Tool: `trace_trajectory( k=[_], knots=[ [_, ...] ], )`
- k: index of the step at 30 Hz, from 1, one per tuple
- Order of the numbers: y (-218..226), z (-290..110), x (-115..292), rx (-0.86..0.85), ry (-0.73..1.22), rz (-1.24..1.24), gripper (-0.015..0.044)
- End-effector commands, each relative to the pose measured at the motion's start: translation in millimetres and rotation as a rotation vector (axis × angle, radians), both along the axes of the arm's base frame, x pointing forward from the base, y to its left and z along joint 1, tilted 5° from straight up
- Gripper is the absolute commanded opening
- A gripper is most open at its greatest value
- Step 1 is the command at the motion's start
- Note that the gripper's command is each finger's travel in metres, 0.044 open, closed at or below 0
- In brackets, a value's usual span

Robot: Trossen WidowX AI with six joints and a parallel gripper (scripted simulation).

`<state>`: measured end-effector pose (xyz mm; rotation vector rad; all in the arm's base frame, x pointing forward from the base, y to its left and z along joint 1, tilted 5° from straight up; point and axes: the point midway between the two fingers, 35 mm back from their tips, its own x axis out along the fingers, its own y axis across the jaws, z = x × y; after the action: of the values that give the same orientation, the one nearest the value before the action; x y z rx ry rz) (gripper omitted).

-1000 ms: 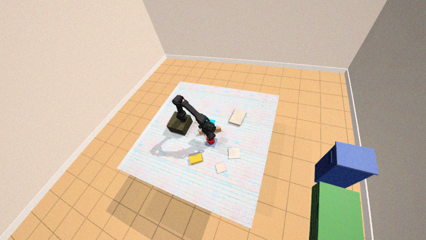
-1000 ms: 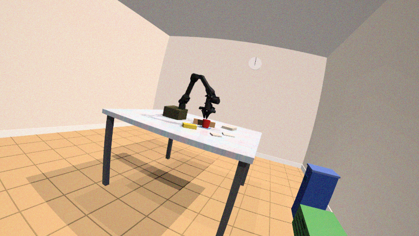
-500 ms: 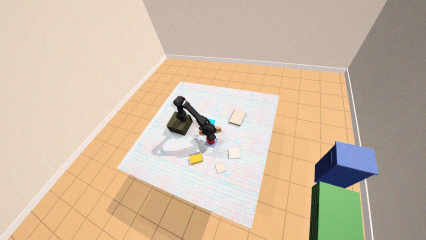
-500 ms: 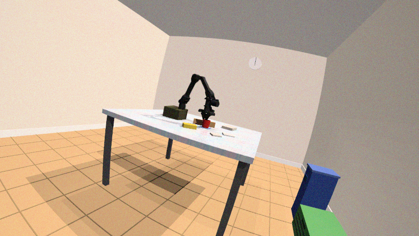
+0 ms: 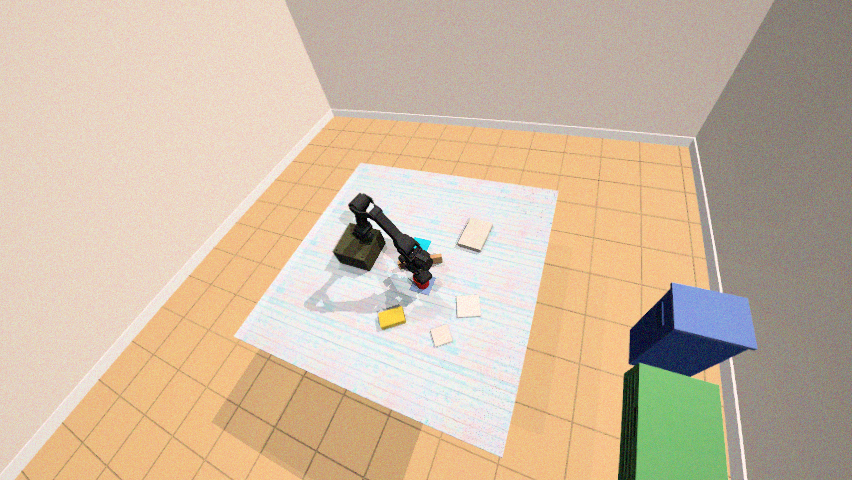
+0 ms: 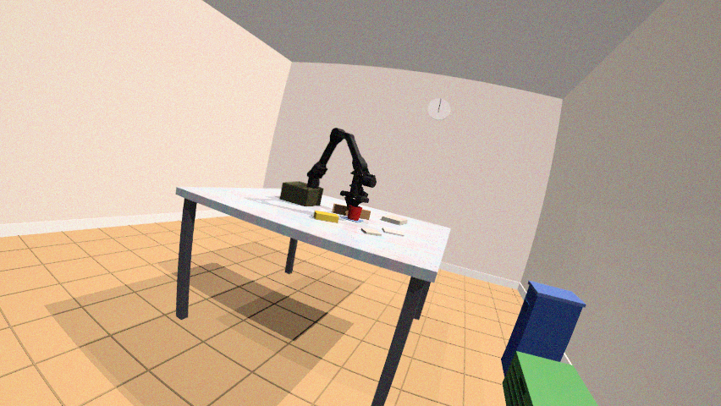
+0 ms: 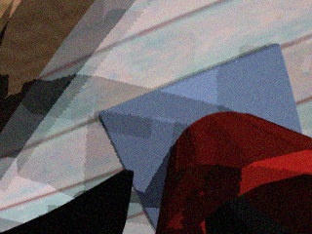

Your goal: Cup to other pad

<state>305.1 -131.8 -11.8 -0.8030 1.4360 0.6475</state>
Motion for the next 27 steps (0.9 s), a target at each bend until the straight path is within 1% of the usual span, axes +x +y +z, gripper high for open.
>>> trace_trajectory(
  k=[1,4,10,17,27],
  knots=[
    [0.0,0.0,0.0,0.000,0.000,0.000,0.0122],
    [0.0,0.0,0.0,0.000,0.000,0.000,0.0043],
    [0.0,0.0,0.0,0.000,0.000,0.000,0.0003],
    [0.3,7.5,0.6,0.000,0.000,0.000,0.0000],
    [4.6,51.6,-1.4,-0.002,0.002,0.003,0.0000]
  ],
)
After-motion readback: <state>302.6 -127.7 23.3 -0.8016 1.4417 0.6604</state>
